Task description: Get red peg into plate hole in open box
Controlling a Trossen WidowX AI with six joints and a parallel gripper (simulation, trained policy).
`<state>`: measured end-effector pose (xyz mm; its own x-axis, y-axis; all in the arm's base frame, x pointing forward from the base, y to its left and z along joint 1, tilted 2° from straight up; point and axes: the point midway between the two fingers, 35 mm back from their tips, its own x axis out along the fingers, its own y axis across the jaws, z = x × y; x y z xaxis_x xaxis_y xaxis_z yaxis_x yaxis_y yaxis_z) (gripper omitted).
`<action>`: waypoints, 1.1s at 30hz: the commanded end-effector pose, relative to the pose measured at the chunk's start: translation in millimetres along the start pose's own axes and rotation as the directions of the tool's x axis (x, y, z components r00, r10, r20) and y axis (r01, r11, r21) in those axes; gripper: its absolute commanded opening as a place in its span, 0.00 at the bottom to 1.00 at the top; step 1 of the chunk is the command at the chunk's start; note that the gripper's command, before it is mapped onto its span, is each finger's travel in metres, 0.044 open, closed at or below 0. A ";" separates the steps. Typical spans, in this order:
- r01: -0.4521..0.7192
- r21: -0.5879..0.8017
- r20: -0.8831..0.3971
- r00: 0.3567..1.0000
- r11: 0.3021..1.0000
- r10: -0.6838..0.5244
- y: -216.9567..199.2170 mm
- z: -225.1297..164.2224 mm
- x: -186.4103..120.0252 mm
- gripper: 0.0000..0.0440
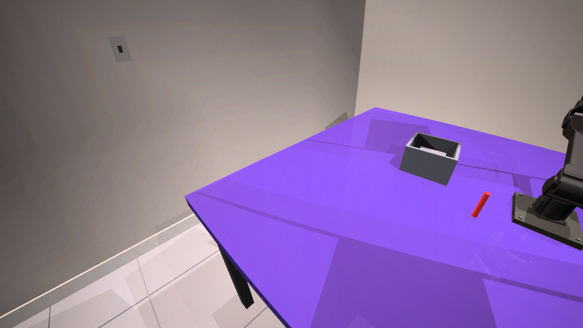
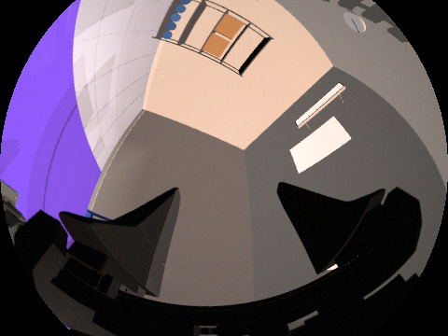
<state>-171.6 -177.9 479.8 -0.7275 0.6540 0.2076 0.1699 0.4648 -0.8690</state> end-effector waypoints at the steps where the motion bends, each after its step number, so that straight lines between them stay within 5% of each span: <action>1: -0.004 0.007 -0.023 1.000 1.000 0.004 1.4 -2.6 1.3 0.96; 15: -0.085 0.382 -0.257 0.947 0.920 0.194 46.6 -63.0 40.1 1.00; 33: 0.054 0.771 -0.439 0.766 0.634 0.469 120.5 -136.6 60.3 1.00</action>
<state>-113.8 -14.9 455.5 -0.2361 0.9717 -0.0102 -0.3703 -0.0997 -0.9235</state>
